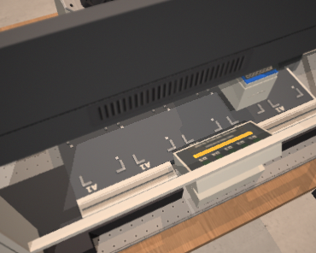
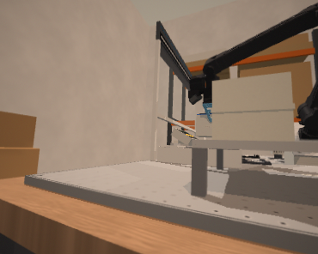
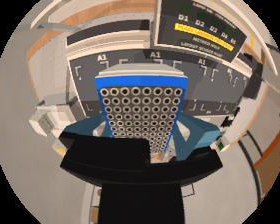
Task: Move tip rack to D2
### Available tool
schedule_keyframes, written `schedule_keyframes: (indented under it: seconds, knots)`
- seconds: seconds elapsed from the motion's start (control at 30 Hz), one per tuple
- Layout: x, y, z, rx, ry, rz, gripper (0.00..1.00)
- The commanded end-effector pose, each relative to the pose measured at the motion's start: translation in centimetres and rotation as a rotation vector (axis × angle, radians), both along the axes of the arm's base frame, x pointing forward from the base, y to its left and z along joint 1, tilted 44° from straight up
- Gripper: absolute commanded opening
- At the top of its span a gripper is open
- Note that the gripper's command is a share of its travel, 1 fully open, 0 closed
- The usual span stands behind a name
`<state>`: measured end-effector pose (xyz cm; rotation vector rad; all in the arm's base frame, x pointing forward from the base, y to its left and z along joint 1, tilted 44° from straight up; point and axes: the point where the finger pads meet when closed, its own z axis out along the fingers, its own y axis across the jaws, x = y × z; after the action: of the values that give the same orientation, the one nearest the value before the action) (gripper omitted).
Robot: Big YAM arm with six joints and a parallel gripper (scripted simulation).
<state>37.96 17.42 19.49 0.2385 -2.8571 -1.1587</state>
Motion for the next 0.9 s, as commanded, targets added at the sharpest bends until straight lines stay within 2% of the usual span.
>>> schedule_keyframes:
  seconds: [0.0,0.23,0.27,0.33,0.43,0.63,0.73,0.8,0.83,0.87]
  knots:
    - [0.3,0.9,-0.2,0.004,-0.006,-0.003,0.00]
    - [0.3,1.4,-0.7,0.004,-0.007,-0.003,0.00]
    - [1.1,1.7,0.2,0.009,-0.035,-0.003,0.00]
    - [0.2,1.8,-0.9,0.005,-0.010,-0.003,0.00]
    - [0.1,2.1,-1.6,0.003,-0.003,-0.003,0.00]
    - [0.3,2.9,-1.7,0.006,-0.019,-0.003,0.00]
    - [0.0,3.1,-2.6,0.003,-0.005,-0.003,0.00]
    - [0.0,3.1,-2.6,0.003,-0.005,-0.003,0.00]
    - [0.8,2.5,-1.3,0.009,-0.034,-0.012,0.00]
    - [0.8,2.5,-1.3,0.009,-0.034,-0.012,0.00]
